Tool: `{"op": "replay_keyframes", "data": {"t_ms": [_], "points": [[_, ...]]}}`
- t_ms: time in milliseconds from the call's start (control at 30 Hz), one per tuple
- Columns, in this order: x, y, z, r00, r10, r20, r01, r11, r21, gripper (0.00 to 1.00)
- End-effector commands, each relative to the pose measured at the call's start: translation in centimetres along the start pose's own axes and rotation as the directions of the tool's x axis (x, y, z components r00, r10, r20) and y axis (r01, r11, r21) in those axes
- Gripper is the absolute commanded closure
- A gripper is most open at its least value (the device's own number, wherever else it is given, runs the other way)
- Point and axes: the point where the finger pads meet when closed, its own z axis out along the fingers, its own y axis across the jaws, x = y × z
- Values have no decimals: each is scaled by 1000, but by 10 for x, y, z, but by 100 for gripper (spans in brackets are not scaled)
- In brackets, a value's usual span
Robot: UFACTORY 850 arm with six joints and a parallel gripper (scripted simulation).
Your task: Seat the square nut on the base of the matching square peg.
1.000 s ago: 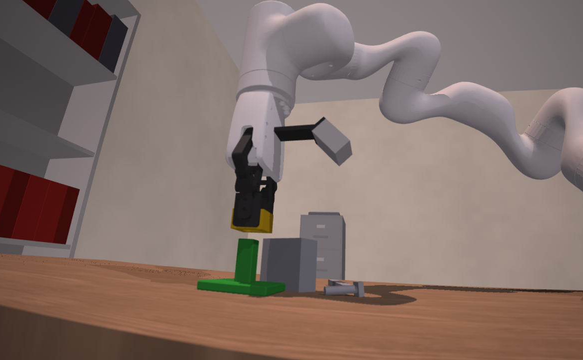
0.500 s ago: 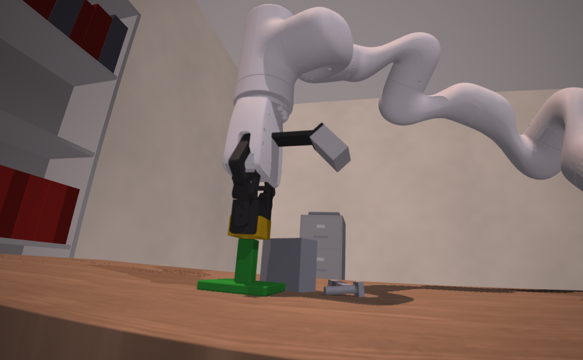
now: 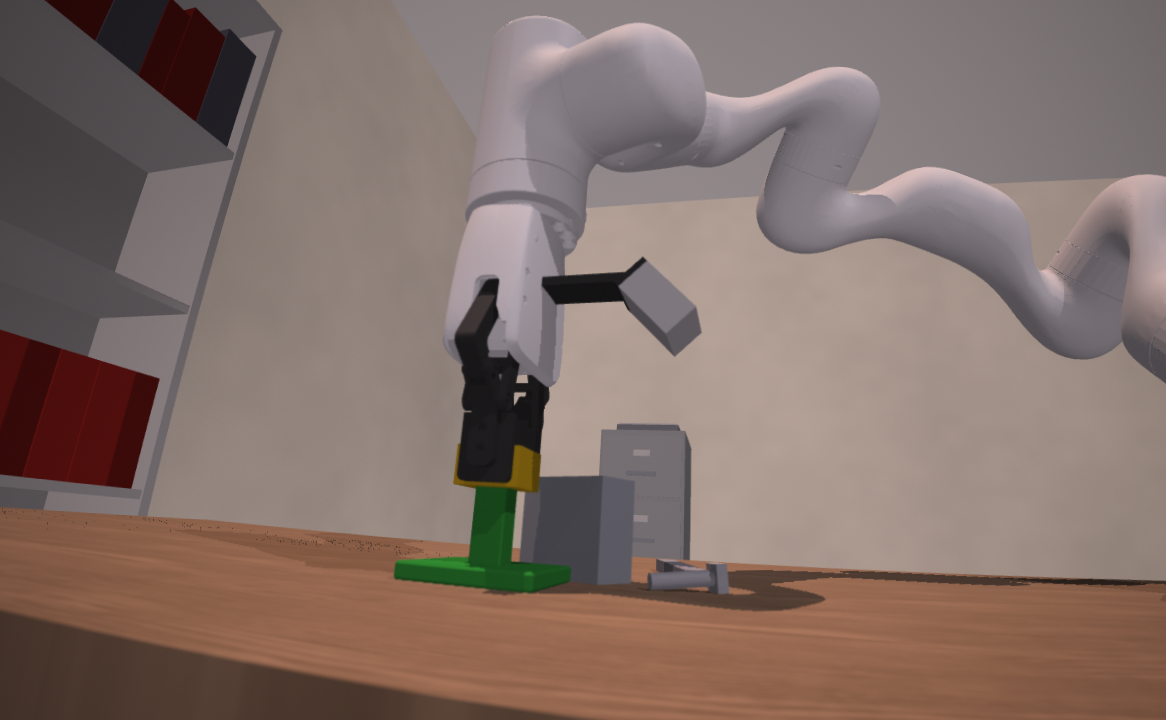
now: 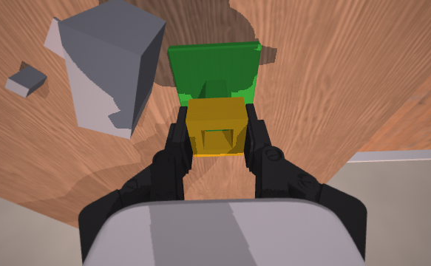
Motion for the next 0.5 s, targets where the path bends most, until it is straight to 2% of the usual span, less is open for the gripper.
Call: {"op": "replay_keyframes", "data": {"t_ms": [0,233,367,467], "points": [[-1,0,-1,1000,1,2,-1,1000,-1,100],[-1,0,6,1000,1,2,-1,1000,-1,100],[0,0,36,1000,0,1,0,1000,-2,100],[1,0,43,1000,0,1,0,1000,-3,100]]}}
